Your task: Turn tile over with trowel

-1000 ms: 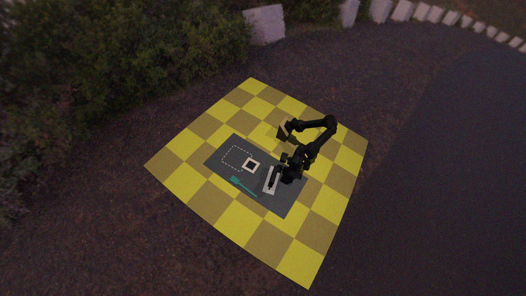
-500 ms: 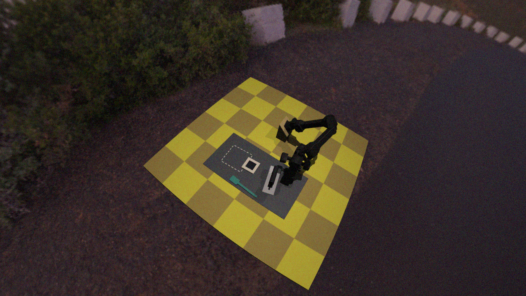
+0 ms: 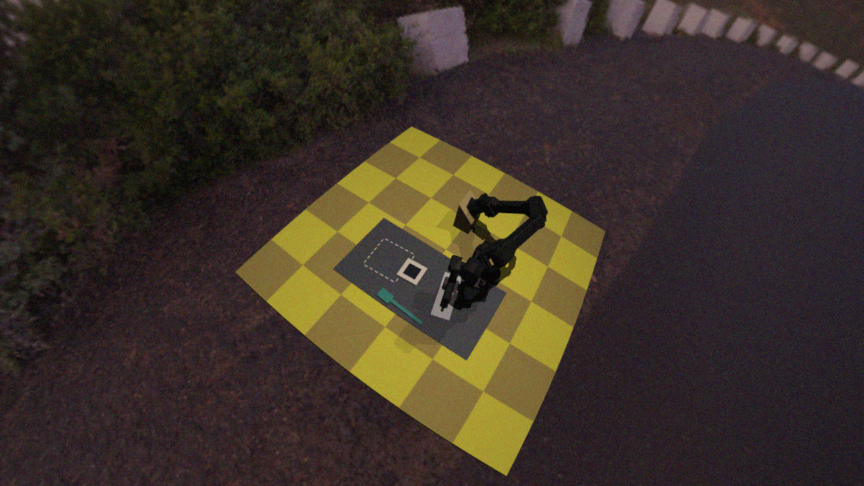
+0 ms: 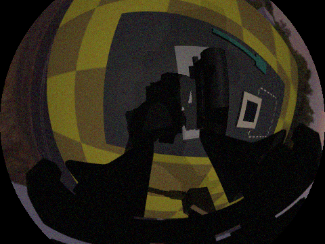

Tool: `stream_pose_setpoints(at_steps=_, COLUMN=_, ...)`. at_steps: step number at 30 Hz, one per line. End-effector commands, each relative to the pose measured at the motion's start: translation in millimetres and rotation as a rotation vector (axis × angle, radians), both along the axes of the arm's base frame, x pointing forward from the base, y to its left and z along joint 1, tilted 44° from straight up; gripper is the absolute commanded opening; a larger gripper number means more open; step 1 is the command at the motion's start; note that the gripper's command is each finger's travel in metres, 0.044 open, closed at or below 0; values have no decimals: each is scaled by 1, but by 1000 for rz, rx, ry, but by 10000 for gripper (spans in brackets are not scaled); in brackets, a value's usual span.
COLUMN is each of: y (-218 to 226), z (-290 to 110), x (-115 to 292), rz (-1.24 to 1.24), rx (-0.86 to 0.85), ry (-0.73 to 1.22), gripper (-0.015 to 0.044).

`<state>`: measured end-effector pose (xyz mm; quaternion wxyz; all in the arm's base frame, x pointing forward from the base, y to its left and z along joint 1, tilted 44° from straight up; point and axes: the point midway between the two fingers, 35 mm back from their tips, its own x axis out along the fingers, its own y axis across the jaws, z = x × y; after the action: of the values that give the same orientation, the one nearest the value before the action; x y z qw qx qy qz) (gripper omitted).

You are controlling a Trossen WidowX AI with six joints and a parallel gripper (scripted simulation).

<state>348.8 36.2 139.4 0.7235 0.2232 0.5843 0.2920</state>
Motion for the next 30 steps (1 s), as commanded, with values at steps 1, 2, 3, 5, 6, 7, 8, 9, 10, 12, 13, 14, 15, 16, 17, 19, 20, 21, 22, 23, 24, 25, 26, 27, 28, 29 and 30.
stream_pose_setpoints(at_steps=1, y=-29, z=-15, x=25, rz=-1, rx=-2, ry=15, gripper=270)
stream_pose_setpoints(at_steps=2, y=-38, z=-19, x=32, rz=-2, rx=-1, ry=16, gripper=270)
stream_pose_setpoints(at_steps=3, y=-46, z=-22, x=38, rz=-3, rx=0, ry=16, gripper=270)
stream_pose_setpoints(at_steps=5, y=-51, z=-25, x=42, rz=-4, rx=1, ry=16, gripper=270)
stream_pose_setpoints(at_steps=6, y=-51, z=-25, x=42, rz=-4, rx=1, ry=16, gripper=270)
stream_pose_setpoints(at_steps=7, y=-51, z=-25, x=42, rz=-4, rx=1, ry=16, gripper=270)
stream_pose_setpoints(at_steps=8, y=-51, z=-25, x=42, rz=-4, rx=1, ry=16, gripper=270)
stream_pose_setpoints(at_steps=9, y=-51, z=-26, x=42, rz=-4, rx=1, ry=16, gripper=270)
stream_pose_setpoints(at_steps=10, y=-50, z=-27, x=42, rz=-4, rx=1, ry=16, gripper=270)
stream_pose_setpoints(at_steps=12, y=-48, z=-29, x=43, rz=-4, rx=1, ry=16, gripper=270)
stream_pose_setpoints(at_steps=13, y=-46, z=-30, x=43, rz=-4, rx=1, ry=16, gripper=270)
stream_pose_setpoints(at_steps=14, y=-45, z=-32, x=44, rz=-4, rx=1, ry=16, gripper=270)
stream_pose_setpoints(at_steps=15, y=-44, z=-33, x=44, rz=-4, rx=1, ry=16, gripper=270)
stream_pose_setpoints(at_steps=16, y=-43, z=-34, x=44, rz=-4, rx=1, ry=16, gripper=270)
stream_pose_setpoints(at_steps=17, y=-42, z=-35, x=45, rz=-4, rx=1, ry=16, gripper=270)
stream_pose_setpoints(at_steps=19, y=-40, z=-37, x=45, rz=-4, rx=1, ry=16, gripper=270)
stream_pose_setpoints(at_steps=20, y=-39, z=-38, x=46, rz=-4, rx=1, ry=16, gripper=270)
stream_pose_setpoints(at_steps=21, y=-37, z=-40, x=46, rz=-4, rx=1, ry=16, gripper=270)
stream_pose_setpoints(at_steps=22, y=-36, z=-41, x=46, rz=-4, rx=1, ry=16, gripper=270)
stream_pose_setpoints(at_steps=23, y=-35, z=-42, x=46, rz=-4, rx=1, ry=16, gripper=270)
stream_pose_setpoints(at_steps=24, y=-34, z=-43, x=47, rz=-4, rx=2, ry=16, gripper=270)
stream_pose_setpoints(at_steps=25, y=-33, z=-44, x=47, rz=-4, rx=2, ry=16, gripper=270)
stream_pose_setpoints(at_steps=26, y=-32, z=-45, x=47, rz=-4, rx=2, ry=16, gripper=270)
stream_pose_setpoints(at_steps=27, y=-30, z=-46, x=47, rz=-4, rx=2, ry=16, gripper=270)
stream_pose_setpoints(at_steps=28, y=-29, z=-48, x=48, rz=-4, rx=2, ry=16, gripper=270)
stream_pose_setpoints(at_steps=29, y=-28, z=-49, x=48, rz=-4, rx=2, ry=16, gripper=270)
stream_pose_setpoints(at_steps=30, y=-27, z=-50, x=48, rz=-4, rx=2, ry=16, gripper=270)
